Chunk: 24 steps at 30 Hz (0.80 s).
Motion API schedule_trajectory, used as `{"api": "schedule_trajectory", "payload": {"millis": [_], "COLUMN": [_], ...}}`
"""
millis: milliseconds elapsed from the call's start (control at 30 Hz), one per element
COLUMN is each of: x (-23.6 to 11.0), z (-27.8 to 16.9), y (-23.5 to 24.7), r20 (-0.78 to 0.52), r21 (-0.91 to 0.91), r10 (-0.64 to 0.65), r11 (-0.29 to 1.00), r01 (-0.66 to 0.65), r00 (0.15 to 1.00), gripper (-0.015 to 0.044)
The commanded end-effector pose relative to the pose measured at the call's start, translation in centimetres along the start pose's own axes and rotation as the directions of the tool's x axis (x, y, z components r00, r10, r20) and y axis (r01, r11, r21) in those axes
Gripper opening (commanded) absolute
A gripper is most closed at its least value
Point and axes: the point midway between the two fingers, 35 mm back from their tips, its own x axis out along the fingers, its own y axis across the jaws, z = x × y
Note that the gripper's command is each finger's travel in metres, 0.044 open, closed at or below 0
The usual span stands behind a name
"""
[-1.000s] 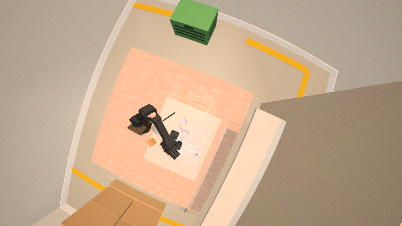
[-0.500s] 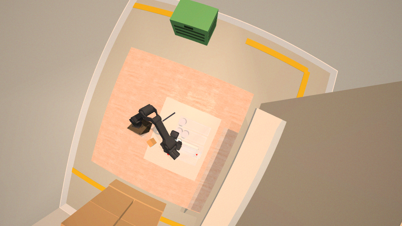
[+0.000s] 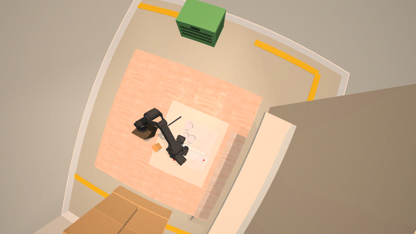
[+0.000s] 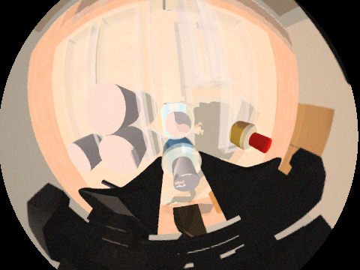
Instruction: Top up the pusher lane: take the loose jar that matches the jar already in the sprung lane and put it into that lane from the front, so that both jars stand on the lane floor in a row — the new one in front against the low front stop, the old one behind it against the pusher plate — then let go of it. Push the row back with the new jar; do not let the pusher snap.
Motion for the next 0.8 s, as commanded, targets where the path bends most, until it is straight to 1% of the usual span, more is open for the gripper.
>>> {"api": "schedule_trajectory", "payload": {"millis": [0,767], "x": [-0.3,0.11], "z": [0.82,0.97], "y": [0.23,0.24], "r20": [0.024,0.024], "r21": [-0.013,-0.013], "r10": [0.007,0.007], "r11": [1.0,1.0], "r01": [-0.006,-0.006], "r00": [1.0,1.0], "gripper": [0.0,0.0]}}
